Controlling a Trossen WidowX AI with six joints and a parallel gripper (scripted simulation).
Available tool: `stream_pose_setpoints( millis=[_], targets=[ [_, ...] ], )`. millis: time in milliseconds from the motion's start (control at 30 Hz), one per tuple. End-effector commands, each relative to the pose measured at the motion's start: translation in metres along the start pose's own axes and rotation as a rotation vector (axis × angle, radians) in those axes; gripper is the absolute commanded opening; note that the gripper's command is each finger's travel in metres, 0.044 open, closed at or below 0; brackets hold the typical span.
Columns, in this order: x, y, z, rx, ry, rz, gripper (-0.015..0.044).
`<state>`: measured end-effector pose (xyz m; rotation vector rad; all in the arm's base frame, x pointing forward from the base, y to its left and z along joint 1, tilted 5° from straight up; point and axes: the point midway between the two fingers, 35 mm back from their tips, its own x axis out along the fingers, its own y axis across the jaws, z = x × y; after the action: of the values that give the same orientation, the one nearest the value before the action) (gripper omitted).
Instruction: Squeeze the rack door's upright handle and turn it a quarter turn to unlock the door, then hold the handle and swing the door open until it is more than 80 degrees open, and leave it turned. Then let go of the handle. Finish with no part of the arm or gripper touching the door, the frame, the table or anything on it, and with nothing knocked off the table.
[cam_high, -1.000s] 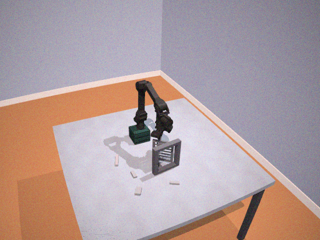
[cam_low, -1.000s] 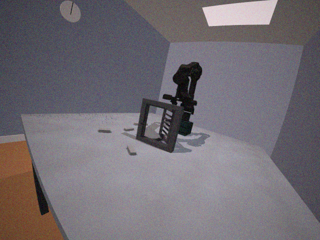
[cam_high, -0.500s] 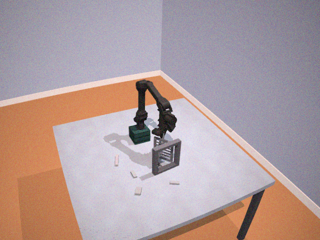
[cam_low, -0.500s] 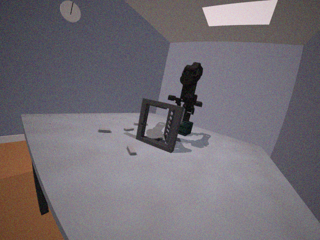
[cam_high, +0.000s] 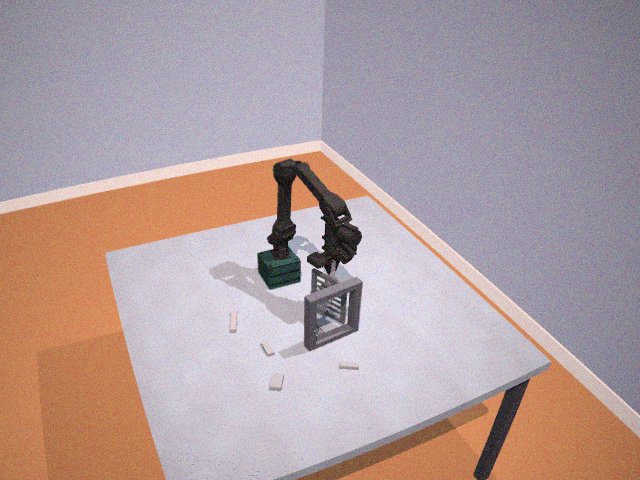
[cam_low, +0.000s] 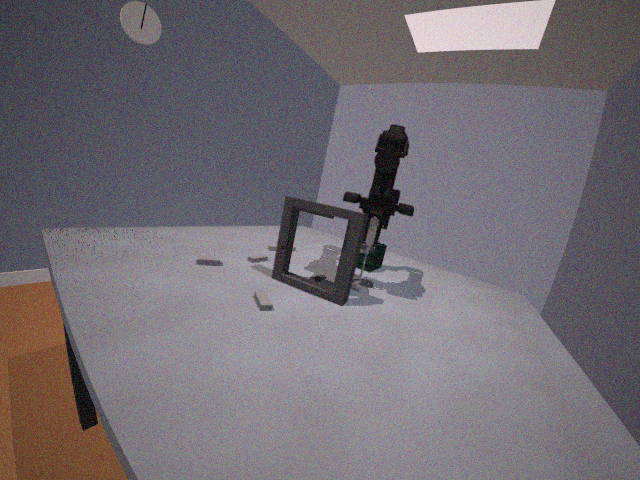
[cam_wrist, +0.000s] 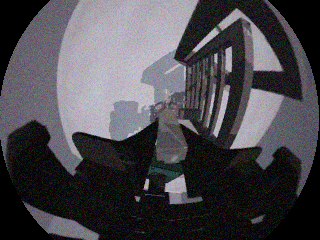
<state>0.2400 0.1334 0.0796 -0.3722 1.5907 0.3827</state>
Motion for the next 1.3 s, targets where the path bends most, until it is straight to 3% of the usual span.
stream_pose_setpoints(
  millis=[0, 600, 1100, 1267],
  targets=[
    [0.000, 0.006, 0.003, 0.076, -0.001, 0.002, 0.0010],
    [0.000, 0.035, 0.018, 0.345, -0.001, 0.005, 0.0010],
    [0.000, 0.036, 0.018, 0.347, -0.001, 0.005, 0.0010],
    [0.000, 0.036, 0.018, 0.347, -0.001, 0.005, 0.0142]
  ],
)
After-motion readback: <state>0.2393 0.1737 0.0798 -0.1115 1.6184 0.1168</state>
